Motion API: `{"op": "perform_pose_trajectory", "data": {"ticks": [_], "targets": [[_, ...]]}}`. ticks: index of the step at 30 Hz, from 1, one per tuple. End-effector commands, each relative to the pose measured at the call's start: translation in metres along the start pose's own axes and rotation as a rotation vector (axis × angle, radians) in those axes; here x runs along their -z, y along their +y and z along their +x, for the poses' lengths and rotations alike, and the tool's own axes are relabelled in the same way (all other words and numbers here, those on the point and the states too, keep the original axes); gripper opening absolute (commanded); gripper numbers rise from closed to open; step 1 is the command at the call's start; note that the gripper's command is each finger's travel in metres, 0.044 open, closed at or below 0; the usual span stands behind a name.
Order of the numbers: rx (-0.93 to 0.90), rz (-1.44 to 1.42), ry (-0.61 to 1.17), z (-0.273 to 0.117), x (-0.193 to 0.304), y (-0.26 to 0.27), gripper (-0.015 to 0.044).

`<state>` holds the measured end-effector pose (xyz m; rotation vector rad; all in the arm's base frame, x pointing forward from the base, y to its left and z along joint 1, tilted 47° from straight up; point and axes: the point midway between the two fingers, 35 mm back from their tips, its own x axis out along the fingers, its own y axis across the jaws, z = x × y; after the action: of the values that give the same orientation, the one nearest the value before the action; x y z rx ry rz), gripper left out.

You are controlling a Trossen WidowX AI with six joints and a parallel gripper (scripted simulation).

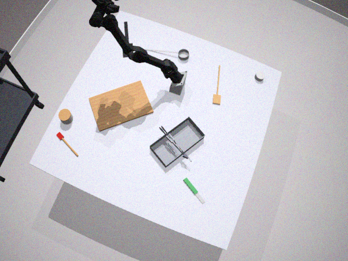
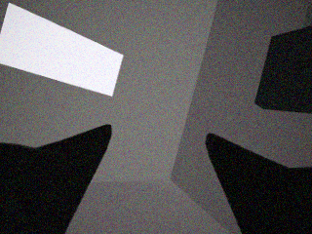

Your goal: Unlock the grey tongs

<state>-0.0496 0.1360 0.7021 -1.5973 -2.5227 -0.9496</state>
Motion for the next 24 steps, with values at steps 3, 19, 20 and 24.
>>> {"op": "perform_pose_trajectory", "data": {"ticks": [3,19,20,24], "targets": [[0.007,-0.001,0.013,0.0,0.004,-0.005,0.044],[0.315,-0.293,0.442,-0.049,0.097,-0.131,0.044],[0.334,-0.313,0.48,-0.057,0.103,-0.139,0.044],[0.4,-0.389,0.64,-0.094,0.126,-0.168,0.044]]}}
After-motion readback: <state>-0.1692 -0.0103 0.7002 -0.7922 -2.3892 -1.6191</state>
